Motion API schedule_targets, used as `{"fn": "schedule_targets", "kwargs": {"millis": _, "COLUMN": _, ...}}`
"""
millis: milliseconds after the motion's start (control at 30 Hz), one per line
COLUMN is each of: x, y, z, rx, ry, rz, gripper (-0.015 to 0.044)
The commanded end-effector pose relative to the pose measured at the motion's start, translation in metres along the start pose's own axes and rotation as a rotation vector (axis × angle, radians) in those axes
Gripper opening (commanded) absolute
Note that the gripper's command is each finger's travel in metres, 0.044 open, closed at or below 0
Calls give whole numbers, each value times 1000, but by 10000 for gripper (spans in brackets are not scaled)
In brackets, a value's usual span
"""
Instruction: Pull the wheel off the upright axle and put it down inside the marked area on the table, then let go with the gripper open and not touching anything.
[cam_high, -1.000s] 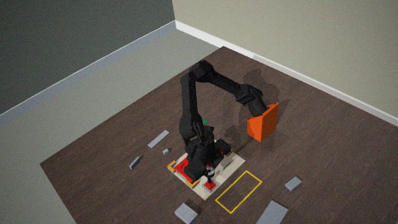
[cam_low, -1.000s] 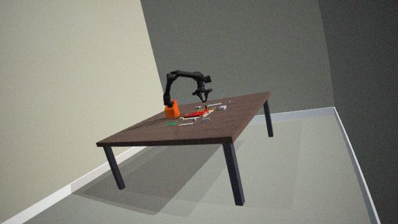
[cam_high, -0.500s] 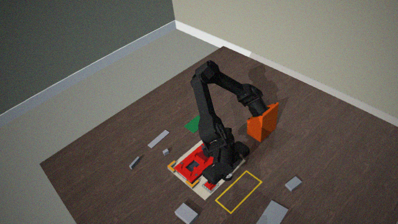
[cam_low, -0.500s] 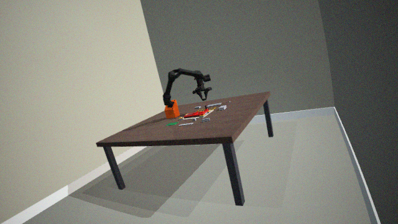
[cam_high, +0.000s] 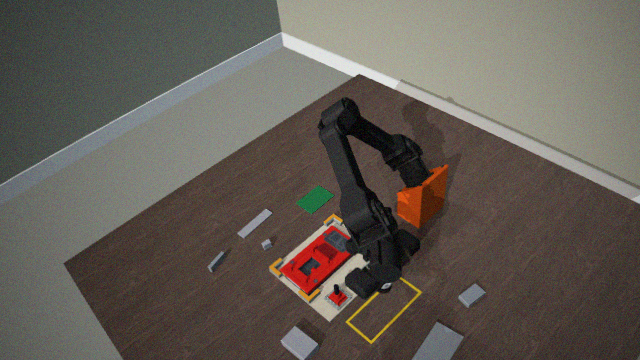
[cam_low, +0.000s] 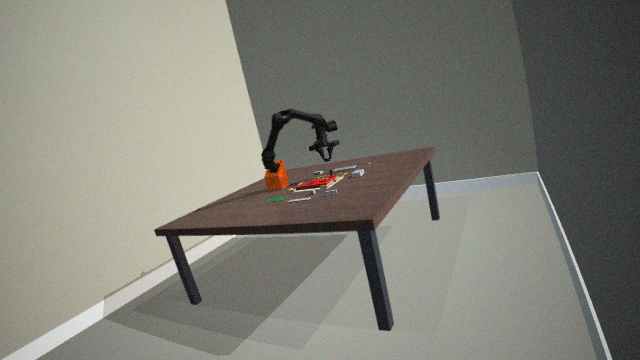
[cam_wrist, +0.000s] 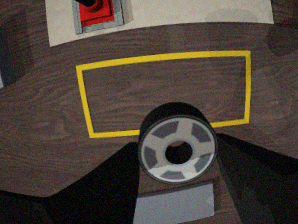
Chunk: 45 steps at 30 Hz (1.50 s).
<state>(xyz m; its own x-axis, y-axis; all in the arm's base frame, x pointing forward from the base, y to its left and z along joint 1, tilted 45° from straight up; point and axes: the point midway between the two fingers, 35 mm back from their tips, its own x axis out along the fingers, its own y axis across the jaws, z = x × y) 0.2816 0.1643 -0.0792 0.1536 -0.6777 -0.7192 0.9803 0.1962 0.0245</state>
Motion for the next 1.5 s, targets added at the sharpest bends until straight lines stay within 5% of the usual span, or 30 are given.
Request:
{"fn": "schedule_targets", "kwargs": {"millis": 0, "x": 13, "y": -3, "z": 0, "rx": -3, "ry": -5, "rz": -11, "gripper": 0}}
{"fn": "schedule_targets", "kwargs": {"millis": 600, "x": 99, "y": -4, "z": 1, "rx": -3, "ry": -9, "rz": -11, "gripper": 0}}
{"fn": "schedule_targets", "kwargs": {"millis": 867, "x": 103, "y": -4, "z": 2, "rx": -3, "ry": -10, "rz": -11, "gripper": 0}}
{"fn": "schedule_targets", "kwargs": {"millis": 1233, "x": 98, "y": -3, "z": 0, "rx": 2, "ry": -3, "rz": -12, "gripper": 289}}
{"fn": "schedule_targets", "kwargs": {"millis": 1467, "x": 51, "y": -2, "z": -1, "rx": -2, "ry": -5, "rz": -11, "gripper": 300}}
